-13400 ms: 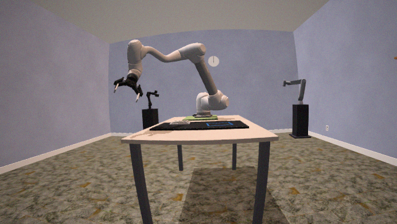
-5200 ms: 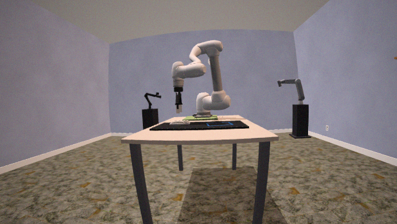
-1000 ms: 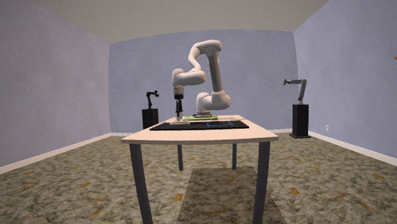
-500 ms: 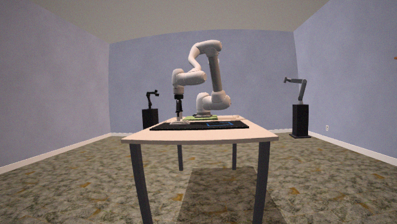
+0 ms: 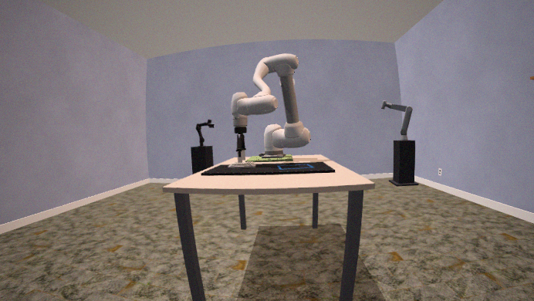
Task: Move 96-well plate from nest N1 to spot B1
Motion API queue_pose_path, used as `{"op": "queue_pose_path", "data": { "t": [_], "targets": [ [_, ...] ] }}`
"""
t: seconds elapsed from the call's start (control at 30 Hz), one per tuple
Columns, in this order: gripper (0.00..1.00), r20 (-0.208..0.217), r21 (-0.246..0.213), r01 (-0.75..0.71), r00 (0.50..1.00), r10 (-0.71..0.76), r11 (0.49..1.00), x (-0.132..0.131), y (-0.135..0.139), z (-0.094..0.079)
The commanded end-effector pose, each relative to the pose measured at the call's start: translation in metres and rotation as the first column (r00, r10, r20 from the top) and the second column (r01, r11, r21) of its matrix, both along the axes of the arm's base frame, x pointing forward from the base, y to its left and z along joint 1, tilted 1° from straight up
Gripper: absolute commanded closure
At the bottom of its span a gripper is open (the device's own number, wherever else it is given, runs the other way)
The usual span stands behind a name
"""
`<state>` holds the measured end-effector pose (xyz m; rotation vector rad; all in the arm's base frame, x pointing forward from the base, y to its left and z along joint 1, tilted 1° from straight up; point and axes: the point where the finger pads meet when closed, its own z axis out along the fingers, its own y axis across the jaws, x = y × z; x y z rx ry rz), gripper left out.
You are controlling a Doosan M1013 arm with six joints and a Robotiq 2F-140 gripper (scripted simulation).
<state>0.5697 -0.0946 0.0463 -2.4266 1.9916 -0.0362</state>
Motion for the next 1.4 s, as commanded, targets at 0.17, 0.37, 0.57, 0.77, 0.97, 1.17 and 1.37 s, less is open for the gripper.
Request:
{"op": "queue_pose_path", "data": {
  "t": [0.17, 0.37, 0.57, 0.77, 0.97, 1.17, 1.37],
  "targets": [
    [0.0, -0.004, -0.001, -0.004, 1.0, 0.004, 1.0, -0.0033, 0.0022, -0.0041],
    [0.0, -0.004, -0.001, -0.004, 1.0, 0.004, 1.0, -0.0033, 0.0022, -0.0041],
    [1.0, -0.004, -0.001, -0.004, 1.0, 0.004, 1.0, -0.0033, 0.0022, -0.0041],
    [1.0, -0.004, -0.001, -0.004, 1.0, 0.004, 1.0, -0.0033, 0.0022, -0.0041],
    [1.0, -0.004, -0.001, -0.004, 1.0, 0.004, 1.0, -0.0033, 0.0022, -0.0041],
    [1.0, -0.004, -0.001, -0.004, 1.0, 0.004, 1.0, -0.0033, 0.0022, -0.0041],
    [1.0, -0.004, -0.001, -0.004, 1.0, 0.004, 1.0, -0.0033, 0.0022, -0.0041]
  ]
}}
